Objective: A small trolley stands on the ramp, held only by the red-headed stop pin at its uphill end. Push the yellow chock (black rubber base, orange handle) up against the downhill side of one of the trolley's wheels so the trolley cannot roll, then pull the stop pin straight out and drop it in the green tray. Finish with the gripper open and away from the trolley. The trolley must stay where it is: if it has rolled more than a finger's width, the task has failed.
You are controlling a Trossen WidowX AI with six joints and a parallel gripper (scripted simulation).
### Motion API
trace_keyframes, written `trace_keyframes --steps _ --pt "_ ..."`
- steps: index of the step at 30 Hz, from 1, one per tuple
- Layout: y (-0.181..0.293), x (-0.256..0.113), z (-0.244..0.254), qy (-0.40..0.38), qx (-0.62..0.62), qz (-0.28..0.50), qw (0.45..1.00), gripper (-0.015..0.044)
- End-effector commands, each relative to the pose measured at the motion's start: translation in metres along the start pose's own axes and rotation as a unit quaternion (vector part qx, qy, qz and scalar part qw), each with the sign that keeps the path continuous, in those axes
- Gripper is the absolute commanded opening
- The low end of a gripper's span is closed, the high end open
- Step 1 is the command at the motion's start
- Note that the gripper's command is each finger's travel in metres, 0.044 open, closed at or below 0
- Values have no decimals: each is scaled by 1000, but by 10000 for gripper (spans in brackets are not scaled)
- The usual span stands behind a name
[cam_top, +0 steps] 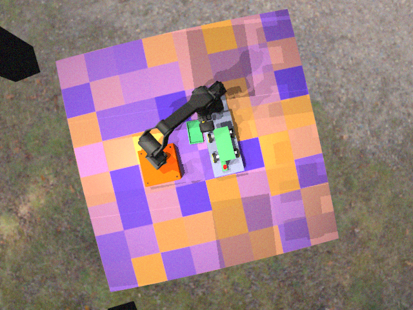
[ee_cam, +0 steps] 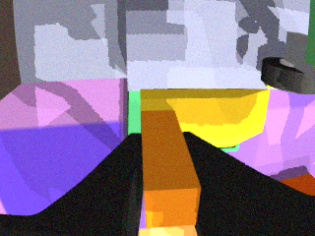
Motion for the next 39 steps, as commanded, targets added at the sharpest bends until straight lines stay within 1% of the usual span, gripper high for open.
trace_keyframes --steps 1,5,28,39 --pt "-8 0 0 0 -3 -4 1000 0" --pt "-7 4 0 0 -3 -4 1000 0" --pt "-8 63 0 1 -3 -4 1000 0" --pt "-7 63 -6 1 -3 -4 1000 0"
Point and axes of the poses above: the point midway between the two fingers, 35 mm back from their tips, its own x axis out along the fingers, its own z axis across the jaws, y = z × x, the point moved 3 cm from there along -x, back along the fingers, and after that the axes turned 7 degrees about -x, right-handed, at the moved point
